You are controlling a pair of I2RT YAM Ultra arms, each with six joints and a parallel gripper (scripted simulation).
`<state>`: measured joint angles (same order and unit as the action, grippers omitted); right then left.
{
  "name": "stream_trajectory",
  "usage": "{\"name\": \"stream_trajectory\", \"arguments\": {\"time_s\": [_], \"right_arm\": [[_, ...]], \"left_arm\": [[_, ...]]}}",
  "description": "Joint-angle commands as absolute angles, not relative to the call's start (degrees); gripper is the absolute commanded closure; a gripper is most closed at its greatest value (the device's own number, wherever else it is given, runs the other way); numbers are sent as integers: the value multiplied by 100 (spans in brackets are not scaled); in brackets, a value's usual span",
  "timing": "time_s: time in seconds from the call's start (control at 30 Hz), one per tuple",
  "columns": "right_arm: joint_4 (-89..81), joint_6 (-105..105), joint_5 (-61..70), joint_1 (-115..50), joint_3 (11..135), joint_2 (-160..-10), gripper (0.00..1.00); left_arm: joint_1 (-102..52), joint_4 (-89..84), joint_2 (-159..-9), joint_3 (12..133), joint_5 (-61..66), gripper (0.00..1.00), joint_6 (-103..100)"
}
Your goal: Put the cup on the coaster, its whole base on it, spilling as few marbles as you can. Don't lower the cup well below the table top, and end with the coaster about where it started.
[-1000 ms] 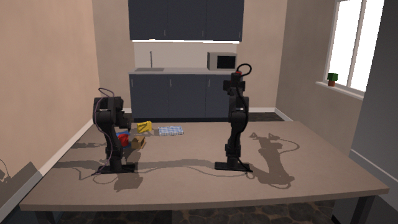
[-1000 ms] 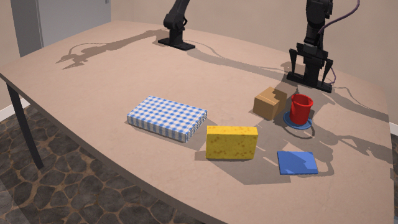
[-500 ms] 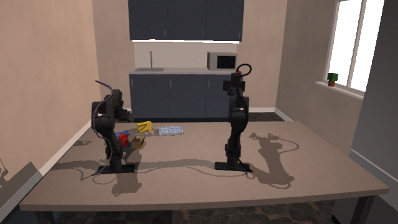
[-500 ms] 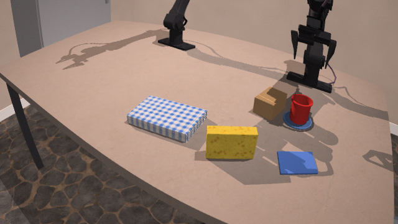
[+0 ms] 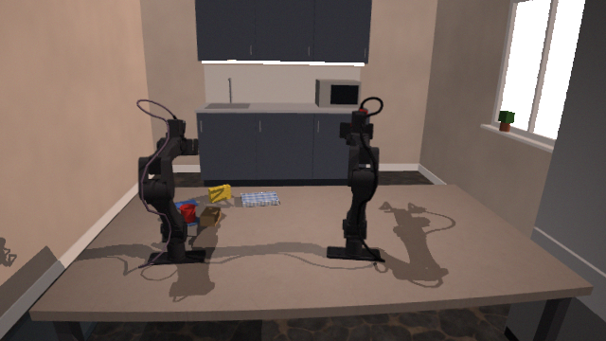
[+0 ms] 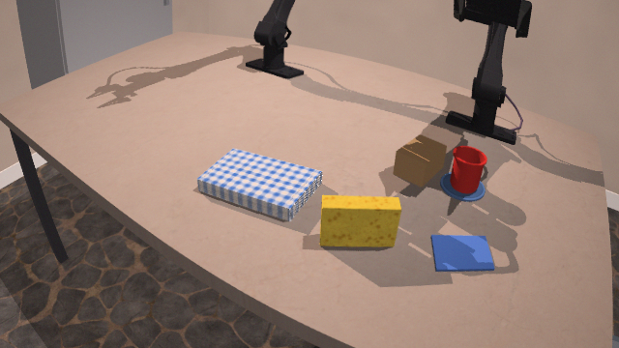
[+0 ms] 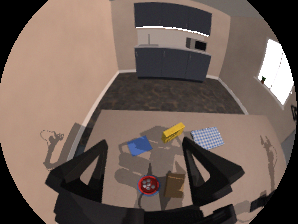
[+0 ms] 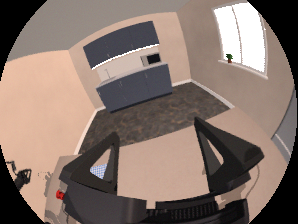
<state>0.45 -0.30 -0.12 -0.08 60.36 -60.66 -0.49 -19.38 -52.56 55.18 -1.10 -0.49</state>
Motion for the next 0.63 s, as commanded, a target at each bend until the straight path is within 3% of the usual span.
{"name": "stream_trajectory", "arguments": {"time_s": [0.0, 0.6], "right_arm": [[29, 0, 0, 0, 6030, -5988, 0], [29, 0, 0, 0, 6030, -5988, 0]], "left_arm": [[1, -767, -5401, 5791, -16, 0, 45], [26, 20, -5978, 6069, 43, 0, 36]]}}
